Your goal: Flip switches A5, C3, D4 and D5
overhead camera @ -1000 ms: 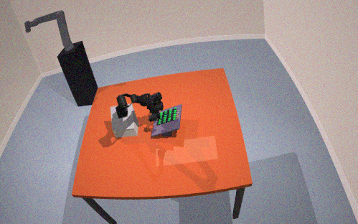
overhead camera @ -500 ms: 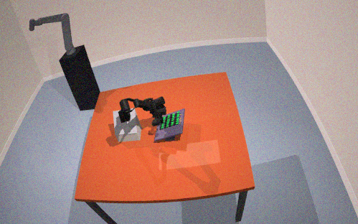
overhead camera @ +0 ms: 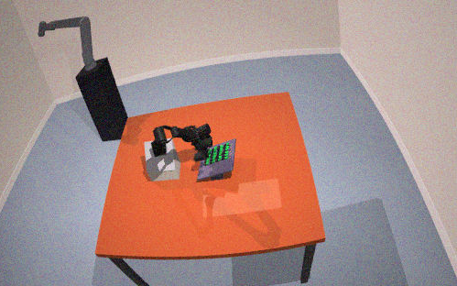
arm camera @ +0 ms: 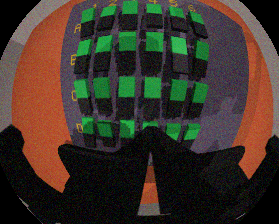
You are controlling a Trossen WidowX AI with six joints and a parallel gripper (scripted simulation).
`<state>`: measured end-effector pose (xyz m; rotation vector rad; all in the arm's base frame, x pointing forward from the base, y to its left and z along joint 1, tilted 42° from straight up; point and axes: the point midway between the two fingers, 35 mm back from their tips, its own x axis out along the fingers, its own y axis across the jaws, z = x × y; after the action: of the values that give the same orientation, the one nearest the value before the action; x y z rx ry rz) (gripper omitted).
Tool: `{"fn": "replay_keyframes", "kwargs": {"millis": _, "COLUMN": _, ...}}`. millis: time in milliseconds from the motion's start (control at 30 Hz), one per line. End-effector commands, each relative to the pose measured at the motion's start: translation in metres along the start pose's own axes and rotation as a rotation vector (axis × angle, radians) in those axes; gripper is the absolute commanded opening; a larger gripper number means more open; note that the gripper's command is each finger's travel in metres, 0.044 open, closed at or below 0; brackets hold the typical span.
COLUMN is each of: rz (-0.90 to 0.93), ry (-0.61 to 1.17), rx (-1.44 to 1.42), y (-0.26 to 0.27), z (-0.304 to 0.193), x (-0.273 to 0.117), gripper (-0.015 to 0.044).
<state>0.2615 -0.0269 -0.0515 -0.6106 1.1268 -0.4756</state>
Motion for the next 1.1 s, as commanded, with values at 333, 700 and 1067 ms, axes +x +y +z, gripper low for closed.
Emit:
{"fn": "replay_keyframes", "kwargs": {"millis": 333, "rz": 0.007, "ry": -0.024, "rx": -0.006, "y": 0.001, "z": -0.002, "x": -0.064, "gripper": 0.0}}
{"fn": "replay_keyframes", "kwargs": {"millis": 700, "rz": 0.006, "ry": -0.022, "rx": -0.006, "y": -0.02, "z": -0.002, "x": -0.062, "gripper": 0.0}}
{"fn": "replay_keyframes", "kwargs": {"millis": 1067, "rz": 0.004, "ry": 0.002, "rx": -0.006, "y": -0.021, "z": -0.001, "x": -0.026, "gripper": 0.0}}
